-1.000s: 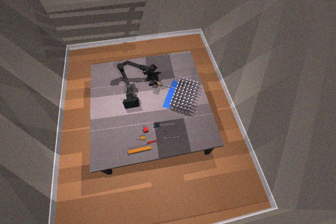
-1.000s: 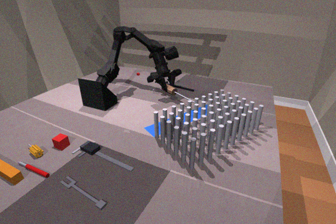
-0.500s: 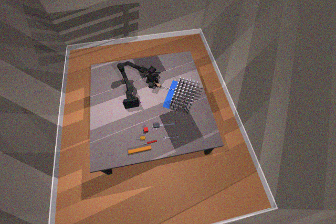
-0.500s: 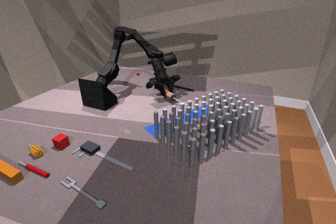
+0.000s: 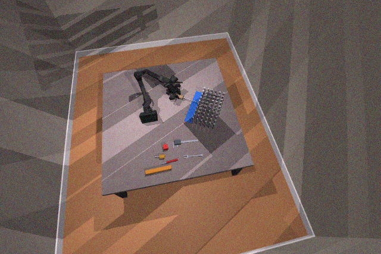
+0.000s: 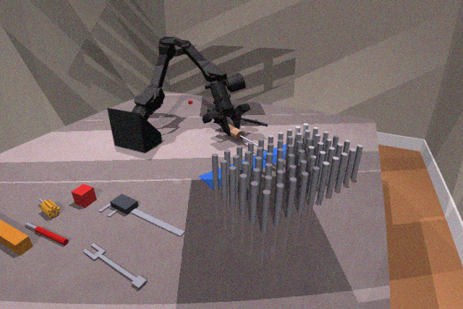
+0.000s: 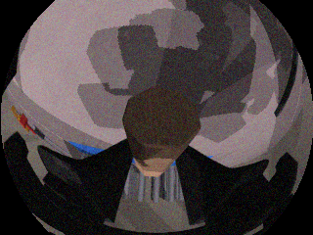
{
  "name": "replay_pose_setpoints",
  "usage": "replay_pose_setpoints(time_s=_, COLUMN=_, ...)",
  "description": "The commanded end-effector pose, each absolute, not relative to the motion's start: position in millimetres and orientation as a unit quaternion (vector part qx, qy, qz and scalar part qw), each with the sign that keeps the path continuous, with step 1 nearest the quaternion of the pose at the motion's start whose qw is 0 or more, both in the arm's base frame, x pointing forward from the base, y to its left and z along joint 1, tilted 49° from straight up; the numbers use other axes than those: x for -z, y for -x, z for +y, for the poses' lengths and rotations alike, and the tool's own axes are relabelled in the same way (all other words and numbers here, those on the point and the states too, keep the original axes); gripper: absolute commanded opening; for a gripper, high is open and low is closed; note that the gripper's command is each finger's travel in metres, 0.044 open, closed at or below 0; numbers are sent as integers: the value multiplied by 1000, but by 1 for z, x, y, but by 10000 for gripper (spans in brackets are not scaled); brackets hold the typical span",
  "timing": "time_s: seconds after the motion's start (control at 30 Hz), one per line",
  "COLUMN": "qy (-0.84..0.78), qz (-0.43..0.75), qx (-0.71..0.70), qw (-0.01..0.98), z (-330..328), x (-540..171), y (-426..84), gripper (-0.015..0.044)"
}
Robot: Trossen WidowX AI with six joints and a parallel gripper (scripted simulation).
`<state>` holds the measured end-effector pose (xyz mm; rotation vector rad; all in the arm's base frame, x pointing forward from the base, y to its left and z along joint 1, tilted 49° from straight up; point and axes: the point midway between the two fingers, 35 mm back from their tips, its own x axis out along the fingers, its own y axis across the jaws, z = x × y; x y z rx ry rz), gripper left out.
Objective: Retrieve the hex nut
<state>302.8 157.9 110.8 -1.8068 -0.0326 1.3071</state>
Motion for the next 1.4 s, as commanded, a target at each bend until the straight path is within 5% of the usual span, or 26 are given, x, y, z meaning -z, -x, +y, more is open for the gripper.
replay_pose_setpoints(time_s=0.0, qy=729, qz=-15, qx=-525, qw=439, z=157, x=-110, y=-306, gripper=0)
replay_pose_setpoints(time_s=1.37, qy=730, qz=-17, qx=-524, qw=438, z=152, x=-101, y=-330, gripper=0)
